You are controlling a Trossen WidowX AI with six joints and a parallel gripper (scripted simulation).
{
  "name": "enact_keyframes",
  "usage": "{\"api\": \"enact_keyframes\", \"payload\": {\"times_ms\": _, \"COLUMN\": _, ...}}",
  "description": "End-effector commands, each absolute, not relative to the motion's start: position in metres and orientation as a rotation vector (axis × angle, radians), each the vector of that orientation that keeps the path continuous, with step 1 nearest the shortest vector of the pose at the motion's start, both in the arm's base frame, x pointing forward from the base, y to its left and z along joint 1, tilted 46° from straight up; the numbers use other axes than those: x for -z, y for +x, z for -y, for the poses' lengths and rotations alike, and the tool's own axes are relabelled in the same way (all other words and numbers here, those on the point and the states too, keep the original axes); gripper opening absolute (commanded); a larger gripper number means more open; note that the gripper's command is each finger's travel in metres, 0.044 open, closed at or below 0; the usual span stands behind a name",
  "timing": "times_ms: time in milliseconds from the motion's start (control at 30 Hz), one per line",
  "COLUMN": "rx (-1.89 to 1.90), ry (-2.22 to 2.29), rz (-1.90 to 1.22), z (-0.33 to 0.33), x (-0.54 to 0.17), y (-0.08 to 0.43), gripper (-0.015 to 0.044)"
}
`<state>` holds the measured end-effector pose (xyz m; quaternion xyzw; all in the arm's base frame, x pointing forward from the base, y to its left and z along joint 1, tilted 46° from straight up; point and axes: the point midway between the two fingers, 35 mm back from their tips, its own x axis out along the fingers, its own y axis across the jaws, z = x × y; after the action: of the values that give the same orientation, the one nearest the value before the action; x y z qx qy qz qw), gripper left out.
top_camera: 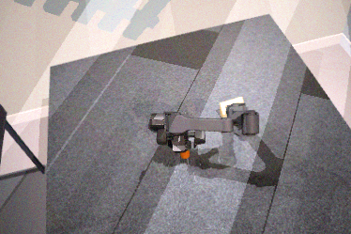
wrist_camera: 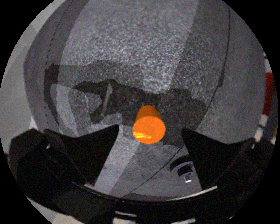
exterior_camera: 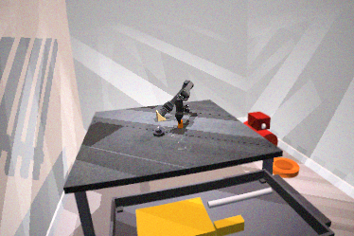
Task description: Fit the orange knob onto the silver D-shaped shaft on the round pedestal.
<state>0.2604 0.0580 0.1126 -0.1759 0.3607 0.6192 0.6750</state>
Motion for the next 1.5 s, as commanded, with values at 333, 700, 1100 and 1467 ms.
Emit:
{"api": "enact_keyframes", "payload": {"times_ms": 333, "rx": -1.394, "ry": -0.388, "rz": -0.809, "z": -0.075, "x": -0.098, "y": 0.259, "gripper": 0.0440}}
{"api": "enact_keyframes", "payload": {"times_ms": 700, "rx": -1.395, "ry": -0.386, "rz": -0.807, "z": -0.088, "x": -0.086, "y": 0.257, "gripper": 0.0440}}
{"api": "enact_keyframes", "payload": {"times_ms": 1100, "rx": -1.396, "ry": -0.385, "rz": -0.806, "z": -0.091, "x": -0.084, "y": 0.257, "gripper": 0.0230}}
{"api": "enact_keyframes", "payload": {"times_ms": 1467, "rx": -1.390, "ry": -0.393, "rz": -0.802, "z": -0.084, "x": -0.090, "y": 0.259, "gripper": 0.0039}}
